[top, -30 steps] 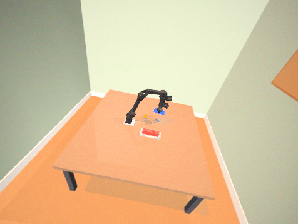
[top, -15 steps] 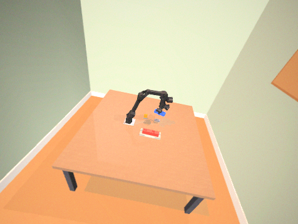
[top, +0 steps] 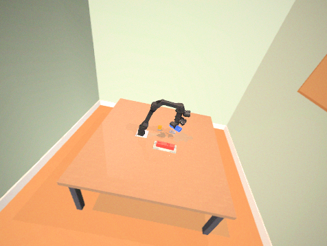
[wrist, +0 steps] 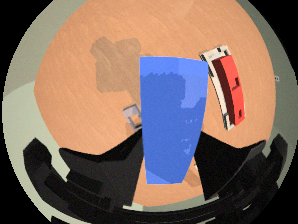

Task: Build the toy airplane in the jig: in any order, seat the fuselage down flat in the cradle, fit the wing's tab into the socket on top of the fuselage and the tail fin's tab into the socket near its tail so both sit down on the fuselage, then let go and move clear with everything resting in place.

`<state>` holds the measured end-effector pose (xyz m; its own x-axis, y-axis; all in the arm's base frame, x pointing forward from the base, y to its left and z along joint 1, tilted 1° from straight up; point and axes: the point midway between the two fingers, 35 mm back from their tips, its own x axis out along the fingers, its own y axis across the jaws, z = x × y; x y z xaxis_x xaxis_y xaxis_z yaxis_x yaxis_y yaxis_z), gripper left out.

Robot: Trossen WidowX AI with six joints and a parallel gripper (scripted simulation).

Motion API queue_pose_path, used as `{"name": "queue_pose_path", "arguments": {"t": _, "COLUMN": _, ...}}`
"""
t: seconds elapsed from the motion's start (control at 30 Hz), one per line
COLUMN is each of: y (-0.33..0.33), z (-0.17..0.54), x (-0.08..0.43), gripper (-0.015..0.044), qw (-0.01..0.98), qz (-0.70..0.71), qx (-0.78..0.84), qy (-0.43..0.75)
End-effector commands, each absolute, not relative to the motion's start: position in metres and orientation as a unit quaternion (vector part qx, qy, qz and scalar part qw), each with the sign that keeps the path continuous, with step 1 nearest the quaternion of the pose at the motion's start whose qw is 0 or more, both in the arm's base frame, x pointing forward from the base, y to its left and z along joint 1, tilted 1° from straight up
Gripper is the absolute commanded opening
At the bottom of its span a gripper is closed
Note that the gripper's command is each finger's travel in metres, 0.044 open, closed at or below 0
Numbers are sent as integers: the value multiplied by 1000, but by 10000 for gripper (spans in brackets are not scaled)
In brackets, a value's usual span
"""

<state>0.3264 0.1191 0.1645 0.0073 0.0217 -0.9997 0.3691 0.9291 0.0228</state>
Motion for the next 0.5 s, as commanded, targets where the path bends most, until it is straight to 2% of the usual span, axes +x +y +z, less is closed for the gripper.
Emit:
{"name": "queue_pose_path", "arguments": {"t": 0.0, "y": 107, "z": 165, "x": 328, "gripper": 0, "qw": 693, "qz": -147, "qx": 165, "qy": 686}}
{"name": "queue_pose_path", "arguments": {"t": 0.47, "y": 64, "z": 156, "x": 334, "gripper": 0, "qw": 670, "qz": -231, "qx": 247, "qy": 661}}
